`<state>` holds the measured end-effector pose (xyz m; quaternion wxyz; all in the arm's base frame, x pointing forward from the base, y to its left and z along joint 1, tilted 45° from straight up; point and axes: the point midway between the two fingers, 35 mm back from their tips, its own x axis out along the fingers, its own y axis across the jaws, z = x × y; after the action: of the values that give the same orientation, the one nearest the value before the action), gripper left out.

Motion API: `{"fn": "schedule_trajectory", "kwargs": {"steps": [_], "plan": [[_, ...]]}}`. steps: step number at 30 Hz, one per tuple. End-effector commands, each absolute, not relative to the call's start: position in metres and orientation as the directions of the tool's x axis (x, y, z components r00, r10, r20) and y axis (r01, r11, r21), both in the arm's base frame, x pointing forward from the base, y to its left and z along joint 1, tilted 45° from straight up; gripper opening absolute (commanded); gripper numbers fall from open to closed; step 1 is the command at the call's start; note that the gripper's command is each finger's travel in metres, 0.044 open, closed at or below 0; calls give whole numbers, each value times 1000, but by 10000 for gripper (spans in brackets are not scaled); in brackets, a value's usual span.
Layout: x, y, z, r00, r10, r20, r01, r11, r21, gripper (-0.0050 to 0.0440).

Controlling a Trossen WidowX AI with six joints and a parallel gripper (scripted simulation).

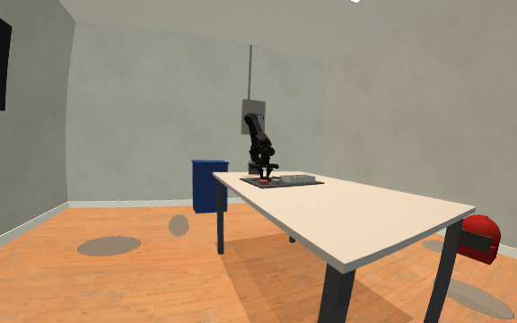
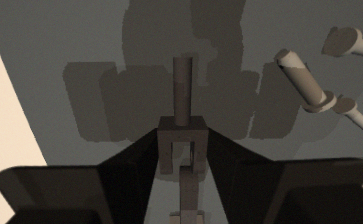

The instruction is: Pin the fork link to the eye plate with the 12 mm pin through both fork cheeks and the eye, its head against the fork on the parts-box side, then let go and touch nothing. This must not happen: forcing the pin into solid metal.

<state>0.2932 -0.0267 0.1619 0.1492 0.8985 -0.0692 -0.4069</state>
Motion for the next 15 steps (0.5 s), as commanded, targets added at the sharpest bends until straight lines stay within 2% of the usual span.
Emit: {"fn": "schedule_trajectory", "kwargs": {"steps": [1, 15], "plan": [[294, -27, 162, 664, -244, -707, -5, -947, 322, 128], [293, -26, 164, 664, -244, -707, -5, -947, 322, 128]]}}
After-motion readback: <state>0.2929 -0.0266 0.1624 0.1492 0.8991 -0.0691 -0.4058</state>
